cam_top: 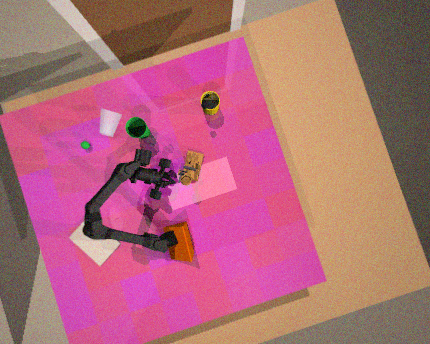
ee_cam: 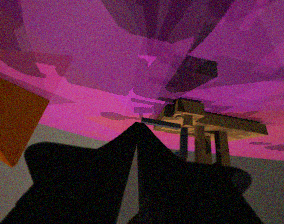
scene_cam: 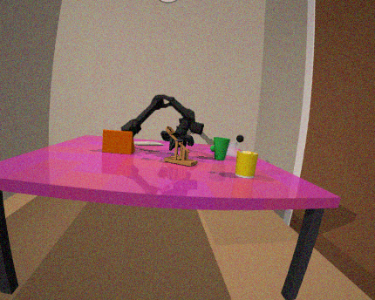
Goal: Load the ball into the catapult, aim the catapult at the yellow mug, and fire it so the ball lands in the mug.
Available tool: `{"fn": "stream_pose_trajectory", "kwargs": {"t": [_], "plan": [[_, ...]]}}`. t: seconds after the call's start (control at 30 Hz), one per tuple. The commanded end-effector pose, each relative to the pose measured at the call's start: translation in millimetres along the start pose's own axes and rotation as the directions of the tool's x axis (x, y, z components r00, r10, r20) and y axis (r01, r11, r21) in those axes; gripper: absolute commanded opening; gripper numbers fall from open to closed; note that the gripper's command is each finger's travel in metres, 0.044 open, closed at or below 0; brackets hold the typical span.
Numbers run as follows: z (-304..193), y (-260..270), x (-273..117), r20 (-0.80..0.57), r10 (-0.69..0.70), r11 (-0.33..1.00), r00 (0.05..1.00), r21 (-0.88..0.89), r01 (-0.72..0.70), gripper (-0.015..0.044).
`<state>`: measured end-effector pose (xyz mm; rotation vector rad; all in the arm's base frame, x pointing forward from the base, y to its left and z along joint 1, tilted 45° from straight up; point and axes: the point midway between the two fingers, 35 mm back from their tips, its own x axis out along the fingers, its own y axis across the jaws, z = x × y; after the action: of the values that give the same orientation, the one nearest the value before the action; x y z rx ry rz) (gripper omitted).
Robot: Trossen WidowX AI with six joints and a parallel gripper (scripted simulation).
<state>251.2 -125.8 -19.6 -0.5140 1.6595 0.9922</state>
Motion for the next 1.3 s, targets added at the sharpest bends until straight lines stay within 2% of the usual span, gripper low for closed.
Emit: {"fn": "stream_pose_trajectory", "kwargs": {"t": [0.0, 0.07, 0.17, 0.2, 0.47, 0.73, 1.27], "plan": [[-19.6, -5.0, -59.7, 0.004, -0.048, 0.999, 0.999, 0.002, 0.048, 0.0000], [-29.9, 0.4, -86.4, 0.002, -0.051, 0.999, 0.999, 0.001, 0.051, 0.0000], [-33.6, 3.0, -95.6, 0.002, -0.051, 0.999, 0.999, 0.000, 0.051, 0.0000], [-28.2, -2.4, -82.8, 0.008, -0.059, 0.998, 0.998, 0.014, 0.059, 0.0026], [-34.1, -34.5, -82.3, 0.085, -0.129, 0.964, 0.988, 0.244, 0.105, 0.0236], [-42.8, -71.3, -83.4, 0.167, -0.218, 0.870, 0.962, 0.479, 0.115, 0.0440], [-76.0, -141.1, -86.4, 0.287, -0.409, 0.571, 0.866, 0.821, -0.003, 0.0440]]}}
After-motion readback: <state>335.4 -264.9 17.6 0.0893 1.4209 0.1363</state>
